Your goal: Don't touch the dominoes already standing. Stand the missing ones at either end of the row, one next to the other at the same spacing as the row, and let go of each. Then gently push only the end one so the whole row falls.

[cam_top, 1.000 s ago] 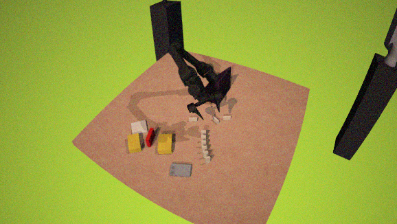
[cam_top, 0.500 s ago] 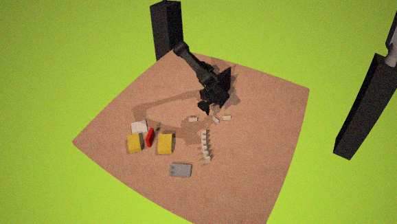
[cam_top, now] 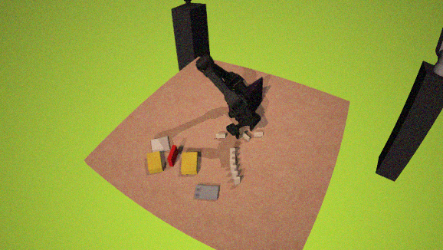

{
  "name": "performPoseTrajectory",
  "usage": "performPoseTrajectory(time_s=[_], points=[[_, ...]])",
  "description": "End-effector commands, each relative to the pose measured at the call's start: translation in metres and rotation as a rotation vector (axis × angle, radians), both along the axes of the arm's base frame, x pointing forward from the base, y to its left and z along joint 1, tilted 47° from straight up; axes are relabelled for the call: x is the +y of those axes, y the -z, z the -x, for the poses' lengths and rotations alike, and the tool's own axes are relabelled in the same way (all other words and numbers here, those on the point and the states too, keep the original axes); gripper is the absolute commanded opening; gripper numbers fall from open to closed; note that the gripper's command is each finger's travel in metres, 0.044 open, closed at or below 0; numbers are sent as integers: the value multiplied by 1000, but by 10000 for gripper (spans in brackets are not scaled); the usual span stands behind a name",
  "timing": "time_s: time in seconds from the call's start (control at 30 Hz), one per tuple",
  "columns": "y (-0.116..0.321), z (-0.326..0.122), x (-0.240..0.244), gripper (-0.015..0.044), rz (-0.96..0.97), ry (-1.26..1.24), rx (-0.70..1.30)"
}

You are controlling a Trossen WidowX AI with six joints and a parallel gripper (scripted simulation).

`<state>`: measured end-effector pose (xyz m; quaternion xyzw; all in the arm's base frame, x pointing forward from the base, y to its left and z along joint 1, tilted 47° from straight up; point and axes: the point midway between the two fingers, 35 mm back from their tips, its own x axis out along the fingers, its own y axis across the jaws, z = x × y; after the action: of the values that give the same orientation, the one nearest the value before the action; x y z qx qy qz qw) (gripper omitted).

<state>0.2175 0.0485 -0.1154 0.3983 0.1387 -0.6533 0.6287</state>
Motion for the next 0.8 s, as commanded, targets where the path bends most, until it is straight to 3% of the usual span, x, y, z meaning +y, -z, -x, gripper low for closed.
performPoseTrajectory(time_s=[0.0,0.2,0.7,0.77], points=[[3,1,-5,440,6,-3,3],[7,0,-9,440,7,-3,3],[7,0,-9,46,7,-3,3],[7,0,-9,24,7,-3,3]])
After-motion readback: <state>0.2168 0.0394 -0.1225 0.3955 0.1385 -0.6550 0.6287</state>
